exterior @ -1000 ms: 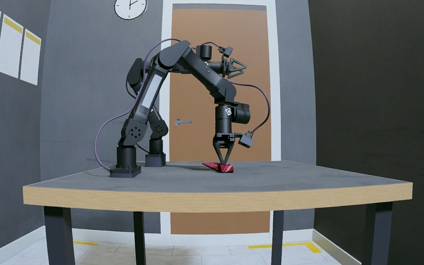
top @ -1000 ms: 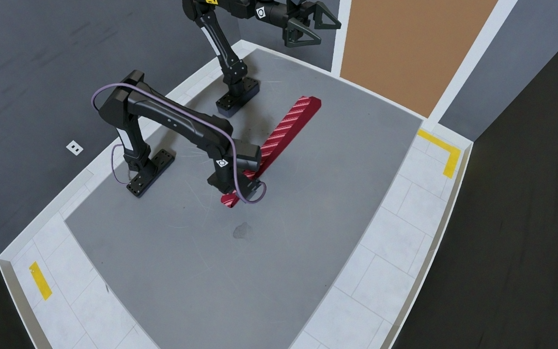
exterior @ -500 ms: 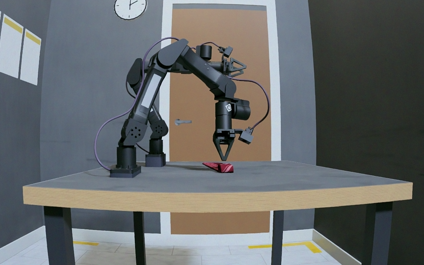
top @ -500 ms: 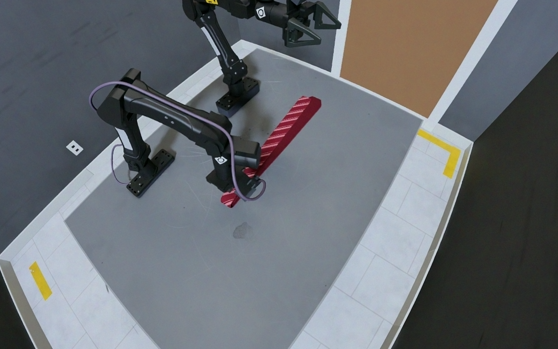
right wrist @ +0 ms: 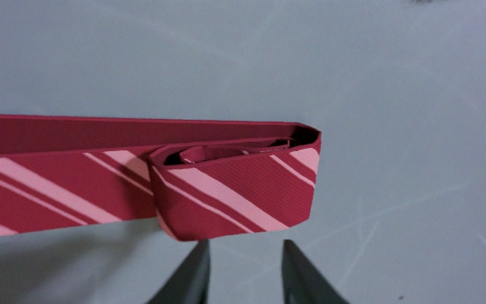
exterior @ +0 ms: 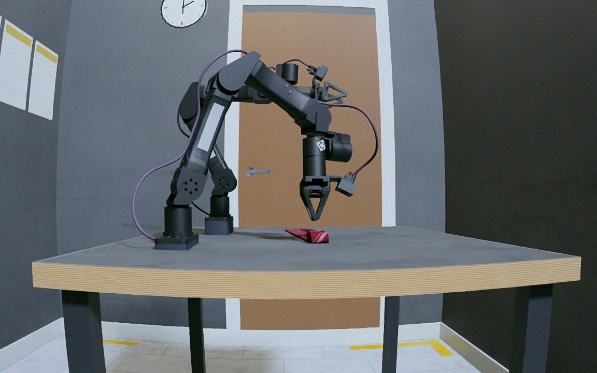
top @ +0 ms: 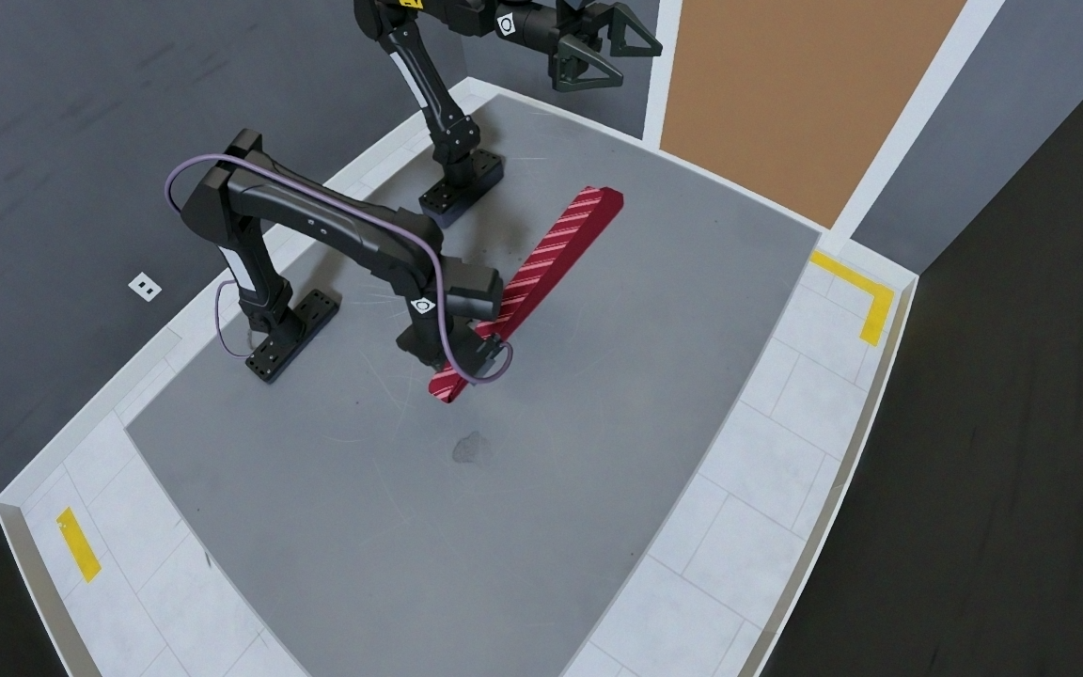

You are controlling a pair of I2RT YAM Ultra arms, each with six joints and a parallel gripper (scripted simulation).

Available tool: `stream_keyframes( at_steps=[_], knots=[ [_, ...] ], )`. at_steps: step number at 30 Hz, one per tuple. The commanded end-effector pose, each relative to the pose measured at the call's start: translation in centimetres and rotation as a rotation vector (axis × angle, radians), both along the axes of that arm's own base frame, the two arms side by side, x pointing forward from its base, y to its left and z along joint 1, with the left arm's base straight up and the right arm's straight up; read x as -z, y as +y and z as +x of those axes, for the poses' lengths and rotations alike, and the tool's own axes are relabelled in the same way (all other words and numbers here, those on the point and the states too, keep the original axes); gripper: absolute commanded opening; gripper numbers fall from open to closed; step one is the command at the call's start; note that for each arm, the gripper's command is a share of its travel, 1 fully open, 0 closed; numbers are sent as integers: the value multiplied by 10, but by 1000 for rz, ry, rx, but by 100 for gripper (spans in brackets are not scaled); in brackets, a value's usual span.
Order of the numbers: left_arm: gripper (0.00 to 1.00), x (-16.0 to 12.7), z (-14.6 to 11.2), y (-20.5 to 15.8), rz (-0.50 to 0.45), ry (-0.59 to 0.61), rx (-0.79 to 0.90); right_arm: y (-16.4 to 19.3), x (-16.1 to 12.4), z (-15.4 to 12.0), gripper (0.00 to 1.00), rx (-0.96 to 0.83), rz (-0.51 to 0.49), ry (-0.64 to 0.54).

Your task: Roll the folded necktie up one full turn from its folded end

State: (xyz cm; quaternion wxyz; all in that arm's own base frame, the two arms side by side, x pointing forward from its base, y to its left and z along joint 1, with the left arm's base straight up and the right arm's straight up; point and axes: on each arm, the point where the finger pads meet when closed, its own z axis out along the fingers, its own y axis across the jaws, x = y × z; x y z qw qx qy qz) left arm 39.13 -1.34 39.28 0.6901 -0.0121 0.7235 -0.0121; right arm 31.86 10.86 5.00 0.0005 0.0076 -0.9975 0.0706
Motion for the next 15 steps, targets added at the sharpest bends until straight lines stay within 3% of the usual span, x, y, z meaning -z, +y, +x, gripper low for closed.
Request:
stream_keyframes(
  at_steps=[1, 15],
  knots=[
    [100, -21, -1, 0, -12, -48, 9, -1, -18, 7, 33, 6, 50, -30],
    [100, -21, -1, 0, -12, -48, 9, -1, -30, 7, 67, 5, 155, -29]
  ],
)
